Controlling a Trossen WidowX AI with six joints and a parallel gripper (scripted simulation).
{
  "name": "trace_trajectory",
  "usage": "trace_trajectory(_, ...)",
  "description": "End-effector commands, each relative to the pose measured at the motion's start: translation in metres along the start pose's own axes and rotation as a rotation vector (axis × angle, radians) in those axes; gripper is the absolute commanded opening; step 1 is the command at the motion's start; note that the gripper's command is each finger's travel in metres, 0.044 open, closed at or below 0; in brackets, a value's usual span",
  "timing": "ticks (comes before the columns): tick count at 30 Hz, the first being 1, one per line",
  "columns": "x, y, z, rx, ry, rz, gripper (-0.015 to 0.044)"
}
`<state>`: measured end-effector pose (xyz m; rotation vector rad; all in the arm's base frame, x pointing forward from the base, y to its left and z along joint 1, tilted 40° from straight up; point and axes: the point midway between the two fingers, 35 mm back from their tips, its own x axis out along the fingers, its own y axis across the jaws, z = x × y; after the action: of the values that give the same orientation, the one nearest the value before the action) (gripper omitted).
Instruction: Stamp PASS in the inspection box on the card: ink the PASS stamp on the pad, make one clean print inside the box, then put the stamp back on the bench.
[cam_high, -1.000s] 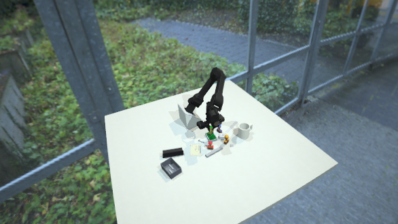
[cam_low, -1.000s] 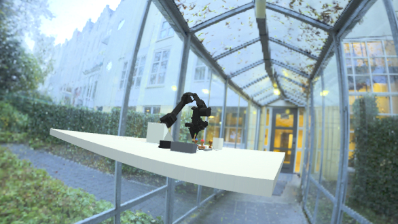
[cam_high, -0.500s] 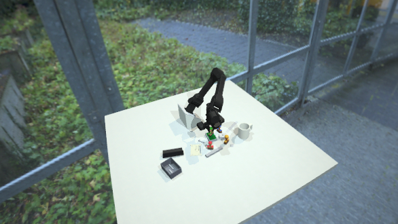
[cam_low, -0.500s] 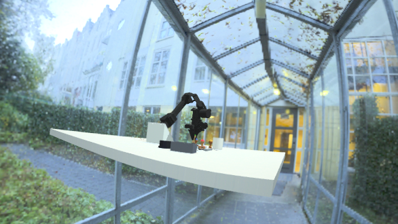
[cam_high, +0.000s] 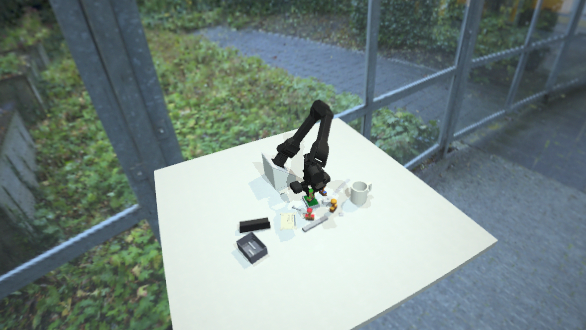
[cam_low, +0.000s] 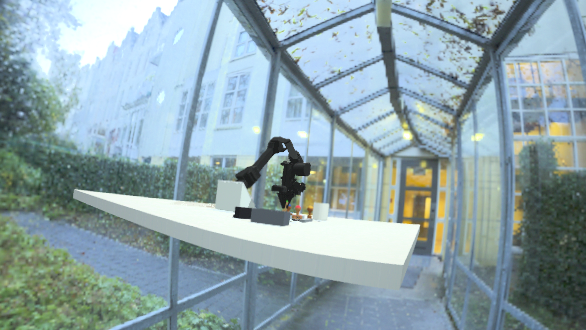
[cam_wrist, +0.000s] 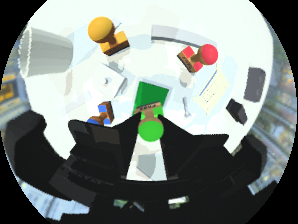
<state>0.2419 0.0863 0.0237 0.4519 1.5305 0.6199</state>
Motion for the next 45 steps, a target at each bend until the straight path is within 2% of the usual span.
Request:
trace_trajectory(1, 0.0020, 0.0007, 0.0000, 0.005, -0.002, 0.006, 0.0000)
trace_trajectory(45, 0.0078, 0.0009, -0.0001, 0.000, -0.002, 0.006, 0.0000)
